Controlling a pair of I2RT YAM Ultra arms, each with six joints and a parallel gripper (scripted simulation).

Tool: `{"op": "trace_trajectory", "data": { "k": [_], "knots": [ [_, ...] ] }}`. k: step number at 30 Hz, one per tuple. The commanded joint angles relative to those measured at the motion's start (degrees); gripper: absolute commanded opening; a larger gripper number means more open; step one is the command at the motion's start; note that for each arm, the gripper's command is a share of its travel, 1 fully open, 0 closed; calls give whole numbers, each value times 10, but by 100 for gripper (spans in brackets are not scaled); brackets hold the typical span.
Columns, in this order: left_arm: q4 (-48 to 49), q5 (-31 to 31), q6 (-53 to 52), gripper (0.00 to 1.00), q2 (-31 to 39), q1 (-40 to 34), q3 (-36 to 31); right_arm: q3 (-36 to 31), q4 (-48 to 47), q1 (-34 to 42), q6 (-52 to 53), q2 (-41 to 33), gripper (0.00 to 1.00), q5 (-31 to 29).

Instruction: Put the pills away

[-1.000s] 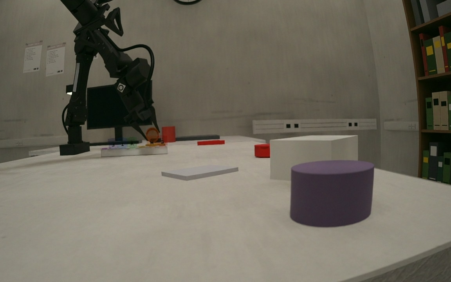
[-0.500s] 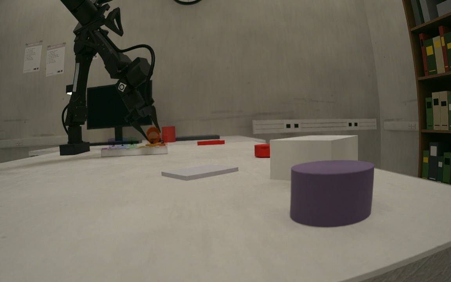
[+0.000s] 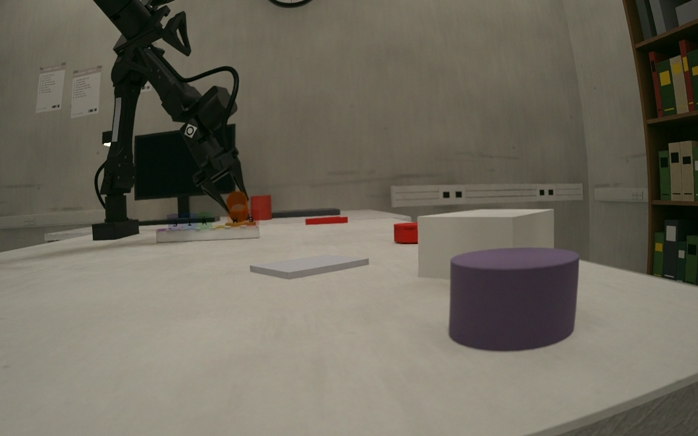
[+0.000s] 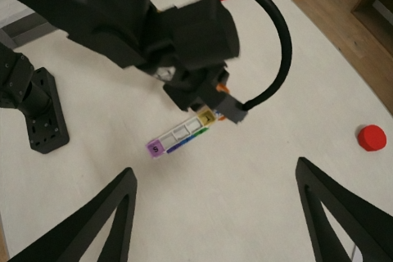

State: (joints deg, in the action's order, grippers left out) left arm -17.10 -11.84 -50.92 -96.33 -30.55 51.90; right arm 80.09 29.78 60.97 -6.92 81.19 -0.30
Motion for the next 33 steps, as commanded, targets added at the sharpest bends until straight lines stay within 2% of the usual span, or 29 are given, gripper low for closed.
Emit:
{"op": "trace_trajectory", "data": {
  "k": [1,4,11,13,19,33],
  "knots": [
    [31,51,-17,36,39,25,-24,12,2,2,2,0,100,-1],
    [35,63,-21,36,56,47,-43,12,2,2,2,0,100,-1],
    [61,138,-42,36,107,116,-93,12,2,2,2,0,100,-1],
    [61,138,-42,36,107,116,-93,12,2,2,2,0,100,-1],
    [83,220,-59,36,133,171,-120,12,2,2,2,0,100,-1],
    [80,225,-61,36,135,182,-126,12,2,2,2,0,100,-1]
  ]
}}
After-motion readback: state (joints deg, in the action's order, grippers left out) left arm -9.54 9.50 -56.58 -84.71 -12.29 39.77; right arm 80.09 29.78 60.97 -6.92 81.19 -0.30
